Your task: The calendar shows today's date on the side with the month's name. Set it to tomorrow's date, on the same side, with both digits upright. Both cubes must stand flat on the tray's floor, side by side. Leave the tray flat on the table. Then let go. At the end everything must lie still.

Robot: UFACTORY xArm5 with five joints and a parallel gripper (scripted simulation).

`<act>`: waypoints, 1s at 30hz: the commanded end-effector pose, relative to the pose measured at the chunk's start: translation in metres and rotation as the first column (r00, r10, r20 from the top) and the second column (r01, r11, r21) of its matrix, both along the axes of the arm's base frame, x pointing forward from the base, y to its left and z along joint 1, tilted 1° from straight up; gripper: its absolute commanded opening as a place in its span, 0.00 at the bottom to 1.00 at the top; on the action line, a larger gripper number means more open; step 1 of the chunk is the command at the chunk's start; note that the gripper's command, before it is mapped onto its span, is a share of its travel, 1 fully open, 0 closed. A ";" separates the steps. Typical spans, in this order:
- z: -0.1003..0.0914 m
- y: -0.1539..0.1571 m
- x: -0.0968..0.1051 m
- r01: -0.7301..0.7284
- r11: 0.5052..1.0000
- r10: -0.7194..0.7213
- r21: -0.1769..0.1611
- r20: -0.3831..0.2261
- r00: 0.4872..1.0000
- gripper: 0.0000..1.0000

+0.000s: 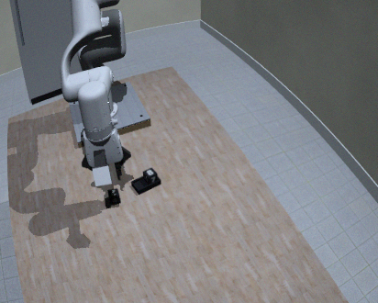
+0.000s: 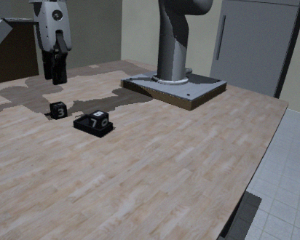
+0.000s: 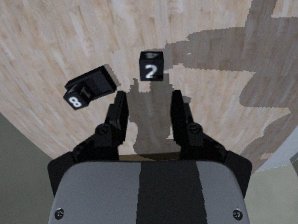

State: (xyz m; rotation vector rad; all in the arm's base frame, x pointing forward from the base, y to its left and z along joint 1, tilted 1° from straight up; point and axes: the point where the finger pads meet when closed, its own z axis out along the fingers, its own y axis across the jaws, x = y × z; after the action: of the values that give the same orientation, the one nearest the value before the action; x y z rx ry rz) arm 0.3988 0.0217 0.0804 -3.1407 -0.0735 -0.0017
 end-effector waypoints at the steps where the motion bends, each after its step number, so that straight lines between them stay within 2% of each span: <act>1: 0.000 0.000 0.001 0.000 1.000 0.000 0.000 0.004 1.000 0.49; 14: -0.008 -0.001 0.001 0.000 1.000 0.000 0.000 0.005 1.000 0.49; 30: -0.030 -0.002 0.001 0.000 1.000 0.000 0.000 0.005 1.000 0.49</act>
State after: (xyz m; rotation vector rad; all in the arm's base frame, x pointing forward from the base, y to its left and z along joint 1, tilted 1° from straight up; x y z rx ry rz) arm 0.3986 0.0202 0.0531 -3.1407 -0.0741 -0.0039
